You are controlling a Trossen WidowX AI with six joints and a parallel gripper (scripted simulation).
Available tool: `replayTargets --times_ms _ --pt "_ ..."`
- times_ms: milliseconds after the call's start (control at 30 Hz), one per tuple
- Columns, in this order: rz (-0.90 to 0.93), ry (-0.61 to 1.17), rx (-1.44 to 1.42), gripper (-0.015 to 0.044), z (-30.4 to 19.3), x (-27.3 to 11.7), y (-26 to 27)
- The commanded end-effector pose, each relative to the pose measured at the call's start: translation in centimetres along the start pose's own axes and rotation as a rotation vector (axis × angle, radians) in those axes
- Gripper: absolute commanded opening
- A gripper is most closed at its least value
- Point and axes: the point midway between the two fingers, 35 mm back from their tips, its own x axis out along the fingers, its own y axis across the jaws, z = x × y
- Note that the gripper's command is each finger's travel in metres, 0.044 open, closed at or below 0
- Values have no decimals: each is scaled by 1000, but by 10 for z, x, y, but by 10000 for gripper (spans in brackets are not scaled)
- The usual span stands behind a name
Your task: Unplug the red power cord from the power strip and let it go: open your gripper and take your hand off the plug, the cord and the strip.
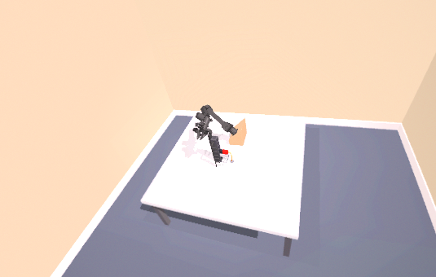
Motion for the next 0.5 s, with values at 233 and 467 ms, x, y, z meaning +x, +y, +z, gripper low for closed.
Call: replayTargets --times_ms 233,467 --pt "365 426 -845 160 -128 16 110" --pt "661 769 -1394 160 -228 -11 126"
